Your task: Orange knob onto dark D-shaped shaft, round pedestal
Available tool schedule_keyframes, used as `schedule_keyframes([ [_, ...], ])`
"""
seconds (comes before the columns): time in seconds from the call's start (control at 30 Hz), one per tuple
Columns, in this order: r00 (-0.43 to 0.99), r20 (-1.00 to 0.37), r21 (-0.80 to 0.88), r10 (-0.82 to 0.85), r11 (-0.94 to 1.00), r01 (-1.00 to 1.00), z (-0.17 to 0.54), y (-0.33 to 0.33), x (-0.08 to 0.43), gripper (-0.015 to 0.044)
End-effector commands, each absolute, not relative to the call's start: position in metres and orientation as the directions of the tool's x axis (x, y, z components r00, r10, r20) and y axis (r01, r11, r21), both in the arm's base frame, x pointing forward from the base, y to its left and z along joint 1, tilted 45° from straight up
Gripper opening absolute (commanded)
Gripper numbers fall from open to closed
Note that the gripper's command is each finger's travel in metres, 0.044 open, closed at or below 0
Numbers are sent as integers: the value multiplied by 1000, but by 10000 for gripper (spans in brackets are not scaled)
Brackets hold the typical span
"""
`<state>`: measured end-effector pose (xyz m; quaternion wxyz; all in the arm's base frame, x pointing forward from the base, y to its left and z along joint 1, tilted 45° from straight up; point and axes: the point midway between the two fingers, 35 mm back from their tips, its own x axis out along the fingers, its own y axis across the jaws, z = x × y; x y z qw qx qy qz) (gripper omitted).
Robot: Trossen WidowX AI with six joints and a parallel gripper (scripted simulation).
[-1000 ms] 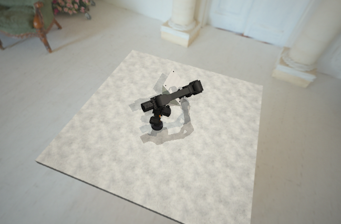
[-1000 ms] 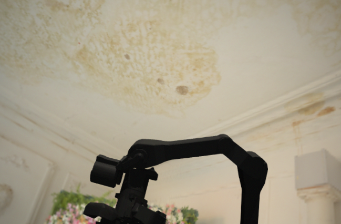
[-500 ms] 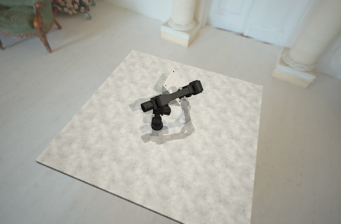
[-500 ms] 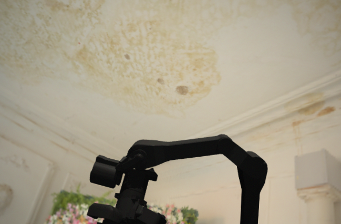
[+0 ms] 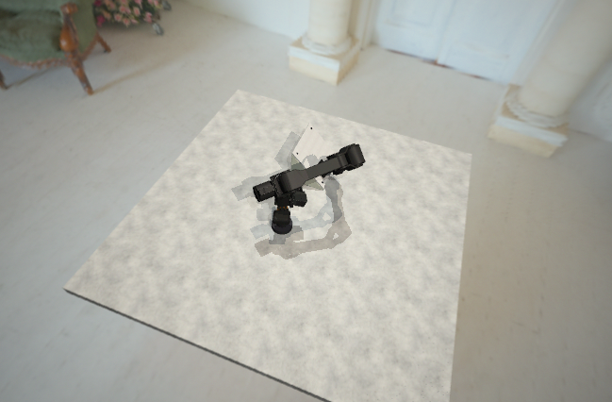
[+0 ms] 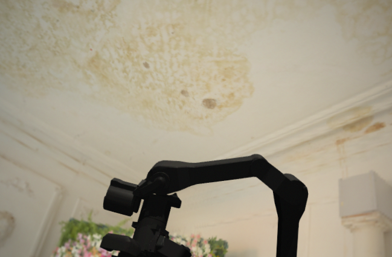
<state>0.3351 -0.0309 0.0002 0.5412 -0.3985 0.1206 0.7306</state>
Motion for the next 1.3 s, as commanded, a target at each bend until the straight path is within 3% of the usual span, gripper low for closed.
schedule_keyframes([
  [0.0, -95, -713, -259, 694, -387, -885, 2, -33, 336, 0],
  [0.37, -95, -713, -389, 694, -505, -771, 1, -33, 336, 0],
  [1.27, -95, -713, -389, 694, -505, -771, 3, -34, 336, 0],
])
